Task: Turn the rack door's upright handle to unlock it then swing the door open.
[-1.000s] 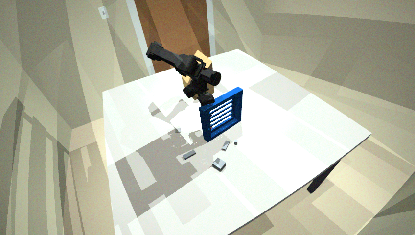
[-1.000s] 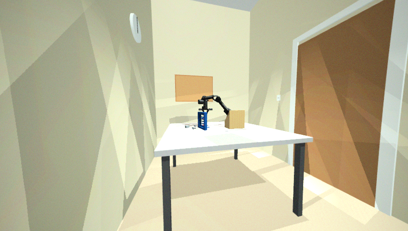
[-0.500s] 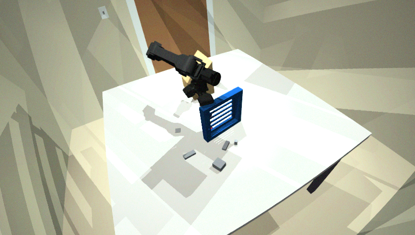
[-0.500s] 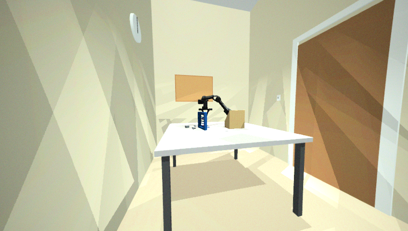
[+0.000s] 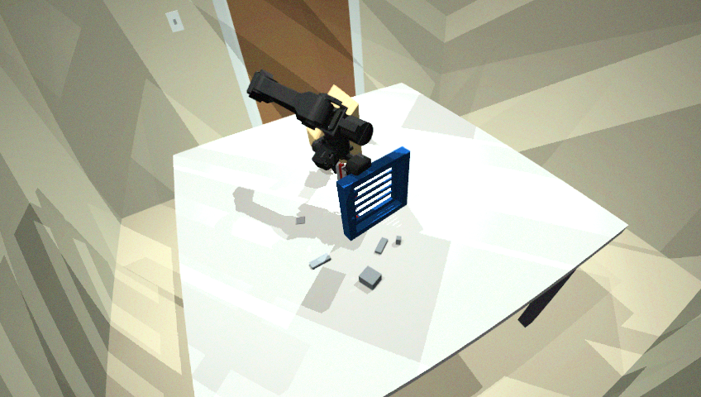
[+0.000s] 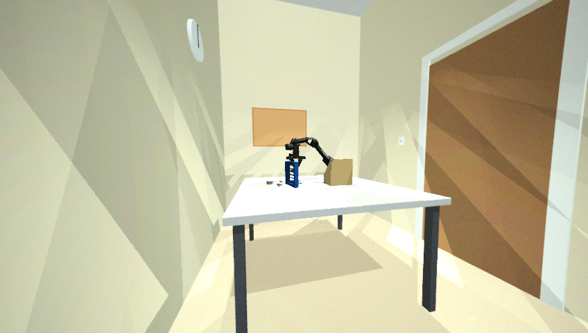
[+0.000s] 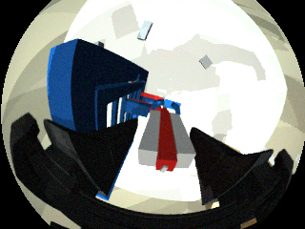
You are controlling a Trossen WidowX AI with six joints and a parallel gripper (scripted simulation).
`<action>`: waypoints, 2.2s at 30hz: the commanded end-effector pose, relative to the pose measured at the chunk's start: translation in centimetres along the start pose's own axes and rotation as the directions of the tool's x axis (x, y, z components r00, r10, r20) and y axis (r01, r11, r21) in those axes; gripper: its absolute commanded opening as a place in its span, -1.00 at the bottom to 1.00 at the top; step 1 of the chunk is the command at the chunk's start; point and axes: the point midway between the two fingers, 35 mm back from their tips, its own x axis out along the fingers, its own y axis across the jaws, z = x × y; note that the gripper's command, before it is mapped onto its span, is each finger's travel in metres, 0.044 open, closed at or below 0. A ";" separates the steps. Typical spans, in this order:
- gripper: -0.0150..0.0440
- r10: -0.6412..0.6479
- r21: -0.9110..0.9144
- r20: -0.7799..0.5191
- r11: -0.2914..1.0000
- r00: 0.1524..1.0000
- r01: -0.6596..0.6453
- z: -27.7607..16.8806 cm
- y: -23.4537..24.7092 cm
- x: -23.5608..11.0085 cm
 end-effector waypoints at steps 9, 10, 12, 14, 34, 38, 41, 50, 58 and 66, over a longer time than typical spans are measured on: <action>0.49 0.000 -0.555 0.002 0.832 1.000 0.001 0.0 0.0 0.0; 0.49 0.001 -0.595 0.002 0.804 1.000 0.001 0.0 0.0 0.0; 0.49 0.001 -0.672 0.002 0.741 1.000 0.001 0.0 0.0 0.0; 0.49 0.001 -0.741 0.002 0.671 1.000 0.001 0.0 0.0 0.0; 0.49 0.001 -0.968 0.002 -0.252 1.000 0.002 0.0 0.0 0.0; 0.49 0.001 -0.899 0.002 -0.438 1.000 0.002 0.0 0.0 0.0; 0.49 0.001 -0.824 0.002 -0.566 1.000 0.002 0.0 0.0 0.0; 0.49 0.001 -0.499 0.002 -0.867 1.000 0.002 0.0 0.0 0.0; 0.49 0.000 -0.125 0.002 -0.992 1.000 0.001 0.0 0.0 0.0; 0.49 0.000 0.047 0.002 -0.999 1.000 0.000 0.0 0.0 0.0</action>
